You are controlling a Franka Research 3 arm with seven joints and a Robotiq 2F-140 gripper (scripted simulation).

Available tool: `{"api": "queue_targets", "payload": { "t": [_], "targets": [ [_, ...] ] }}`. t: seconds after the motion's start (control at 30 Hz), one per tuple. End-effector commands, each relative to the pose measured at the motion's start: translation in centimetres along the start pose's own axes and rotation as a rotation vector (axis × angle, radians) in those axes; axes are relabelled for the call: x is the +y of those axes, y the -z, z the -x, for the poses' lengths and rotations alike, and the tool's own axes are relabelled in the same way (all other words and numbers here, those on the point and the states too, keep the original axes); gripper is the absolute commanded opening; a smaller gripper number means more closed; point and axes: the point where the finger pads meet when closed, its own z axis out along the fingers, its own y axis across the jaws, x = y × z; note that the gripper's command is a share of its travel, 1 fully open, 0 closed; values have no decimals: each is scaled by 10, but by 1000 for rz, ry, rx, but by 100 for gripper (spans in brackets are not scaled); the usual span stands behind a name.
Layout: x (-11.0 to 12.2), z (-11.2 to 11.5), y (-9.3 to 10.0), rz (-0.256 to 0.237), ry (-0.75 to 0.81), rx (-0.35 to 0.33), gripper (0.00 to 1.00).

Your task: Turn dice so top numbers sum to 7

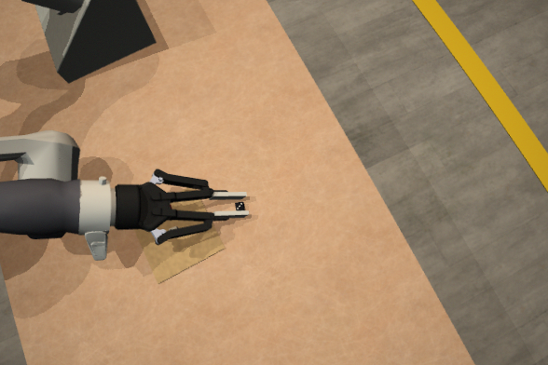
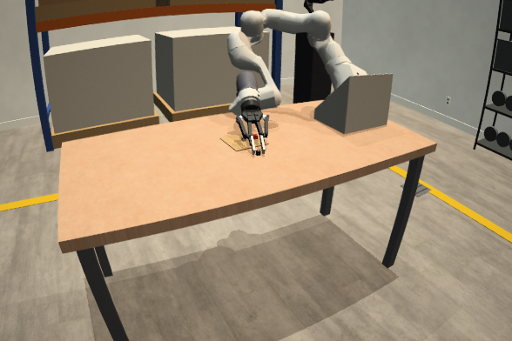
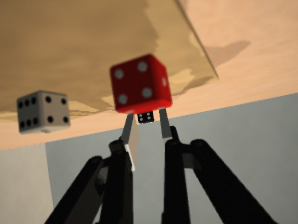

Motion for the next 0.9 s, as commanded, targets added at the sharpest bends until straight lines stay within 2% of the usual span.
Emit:
{"api": "queue_targets", "payload": {
  "t": [0.0,0.2,0.27,0.47,0.63,0.7,0.77,0.83,0.87],
  "targets": [
    [-1,0,8,-1,1,-2,19],
    [-1,0,30,-1,1,-2,19],
    [-1,0,30,-1,1,-2,19],
    [-1,0,46,-1,1,-2,19],
    [-1,0,48,-1,1,-1,19],
    [-1,1,48,-2,1,11,19],
    [-3,6,47,-3,2,51,19],
    [-3,6,47,-3,2,51,19],
    [-3,10,47,-2,1,84,19]
  ]
}}
